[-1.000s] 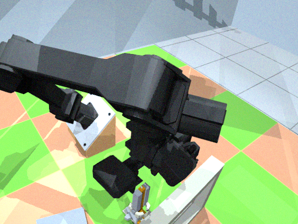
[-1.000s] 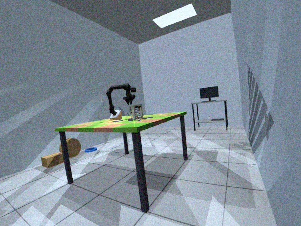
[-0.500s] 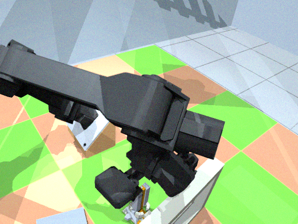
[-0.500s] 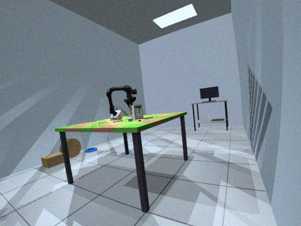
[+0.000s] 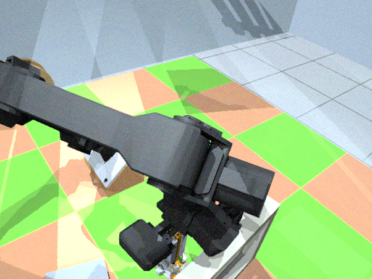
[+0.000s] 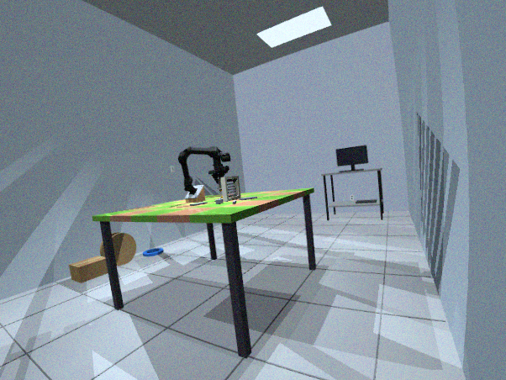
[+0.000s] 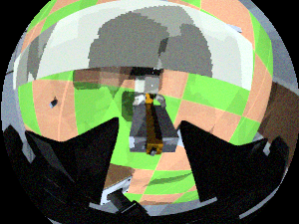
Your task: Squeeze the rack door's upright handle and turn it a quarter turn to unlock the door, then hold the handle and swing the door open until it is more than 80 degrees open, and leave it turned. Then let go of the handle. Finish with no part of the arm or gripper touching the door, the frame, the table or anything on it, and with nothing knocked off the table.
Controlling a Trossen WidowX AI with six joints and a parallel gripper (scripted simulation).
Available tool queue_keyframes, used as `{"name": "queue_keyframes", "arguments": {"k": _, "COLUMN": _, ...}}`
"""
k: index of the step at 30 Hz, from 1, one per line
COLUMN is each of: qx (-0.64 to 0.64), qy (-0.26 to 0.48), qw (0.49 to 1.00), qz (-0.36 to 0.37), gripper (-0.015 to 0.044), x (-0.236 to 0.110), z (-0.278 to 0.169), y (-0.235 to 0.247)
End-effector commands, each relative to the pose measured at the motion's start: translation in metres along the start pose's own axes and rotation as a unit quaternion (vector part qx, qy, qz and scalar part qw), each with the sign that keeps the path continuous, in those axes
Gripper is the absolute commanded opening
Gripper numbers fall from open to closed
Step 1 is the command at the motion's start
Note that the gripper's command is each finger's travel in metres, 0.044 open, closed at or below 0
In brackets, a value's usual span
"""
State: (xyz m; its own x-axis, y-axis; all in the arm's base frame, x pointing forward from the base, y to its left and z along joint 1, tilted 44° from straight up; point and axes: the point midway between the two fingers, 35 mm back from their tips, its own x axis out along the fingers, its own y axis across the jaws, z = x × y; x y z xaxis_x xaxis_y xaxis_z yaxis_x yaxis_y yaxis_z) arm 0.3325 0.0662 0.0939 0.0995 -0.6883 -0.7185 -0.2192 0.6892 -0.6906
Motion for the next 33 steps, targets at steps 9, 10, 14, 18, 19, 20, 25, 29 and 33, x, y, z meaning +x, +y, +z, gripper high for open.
{"name": "queue_keyframes", "arguments": {"k": 9, "qx": -0.005, "qy": 0.004, "qw": 1.000, "qz": 0.000, "gripper": 0.0282, "x": 0.018, "z": -0.002, "y": -0.001}}
{"name": "queue_keyframes", "arguments": {"k": 10, "qx": -0.005, "qy": 0.004, "qw": 1.000, "qz": 0.000, "gripper": 0.0282, "x": 0.018, "z": -0.002, "y": -0.001}}
{"name": "queue_keyframes", "arguments": {"k": 14, "qx": -0.005, "qy": 0.004, "qw": 1.000, "qz": 0.000, "gripper": 0.0177, "x": 0.018, "z": -0.002, "y": -0.001}}
{"name": "queue_keyframes", "arguments": {"k": 18, "qx": -0.005, "qy": 0.004, "qw": 1.000, "qz": 0.000, "gripper": 0.0092, "x": 0.018, "z": -0.002, "y": -0.001}}
{"name": "queue_keyframes", "arguments": {"k": 19, "qx": -0.005, "qy": 0.004, "qw": 1.000, "qz": 0.000, "gripper": 0.0085, "x": 0.018, "z": -0.002, "y": -0.001}}
{"name": "queue_keyframes", "arguments": {"k": 20, "qx": -0.005, "qy": 0.004, "qw": 1.000, "qz": 0.000, "gripper": 0.0079, "x": 0.018, "z": -0.002, "y": -0.001}}
{"name": "queue_keyframes", "arguments": {"k": 25, "qx": -0.005, "qy": 0.004, "qw": 1.000, "qz": 0.000, "gripper": 0.0045, "x": 0.018, "z": -0.002, "y": -0.001}}
{"name": "queue_keyframes", "arguments": {"k": 29, "qx": -0.005, "qy": 0.004, "qw": 1.000, "qz": 0.000, "gripper": 0.0019, "x": 0.018, "z": -0.002, "y": -0.001}}
{"name": "queue_keyframes", "arguments": {"k": 33, "qx": -0.005, "qy": 0.004, "qw": 1.000, "qz": 0.000, "gripper": 0.0011, "x": 0.018, "z": -0.002, "y": -0.001}}
